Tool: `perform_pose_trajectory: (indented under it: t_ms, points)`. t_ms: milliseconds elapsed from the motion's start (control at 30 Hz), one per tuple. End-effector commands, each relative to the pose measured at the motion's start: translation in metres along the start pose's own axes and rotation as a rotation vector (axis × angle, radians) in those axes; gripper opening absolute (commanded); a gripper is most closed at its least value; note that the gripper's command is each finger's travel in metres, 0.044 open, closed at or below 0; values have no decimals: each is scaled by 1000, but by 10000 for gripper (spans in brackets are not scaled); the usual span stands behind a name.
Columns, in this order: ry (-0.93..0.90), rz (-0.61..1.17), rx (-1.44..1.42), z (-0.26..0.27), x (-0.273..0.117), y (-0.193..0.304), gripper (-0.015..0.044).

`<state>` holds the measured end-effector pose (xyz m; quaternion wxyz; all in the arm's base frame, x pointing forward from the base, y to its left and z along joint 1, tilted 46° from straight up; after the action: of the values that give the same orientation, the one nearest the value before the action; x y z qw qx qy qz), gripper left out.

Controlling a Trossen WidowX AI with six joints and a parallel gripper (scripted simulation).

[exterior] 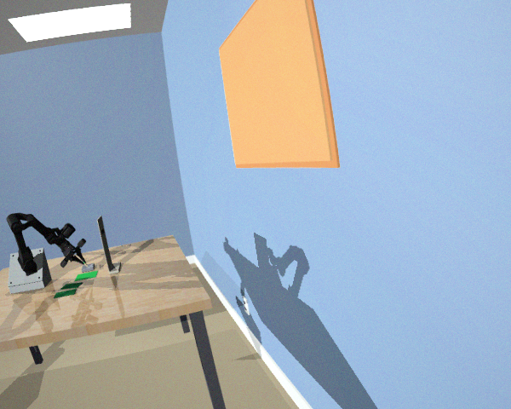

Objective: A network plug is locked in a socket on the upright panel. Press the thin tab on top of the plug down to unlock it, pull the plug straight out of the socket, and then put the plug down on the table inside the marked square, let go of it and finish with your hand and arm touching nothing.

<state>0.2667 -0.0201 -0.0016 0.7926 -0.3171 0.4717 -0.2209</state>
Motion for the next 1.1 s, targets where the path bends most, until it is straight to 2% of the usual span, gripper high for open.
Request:
perform_pose_trajectory:
  t_ms: [0,1067]
  points:
    - [9,3,-10,-6,6,1,0]
    - [7,-1,-12,-28,33,-1,0]
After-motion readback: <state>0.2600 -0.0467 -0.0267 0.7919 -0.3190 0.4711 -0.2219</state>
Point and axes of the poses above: the point midway between the two fingers, 35 mm back from their tips, its own x axis out along the fingers, its own z axis across the jaws, y = z × x, the point moved 3 cm from there along -x, back along the fingers, and after that the axes turned 1 degree about -x, right-handed, at the moved point
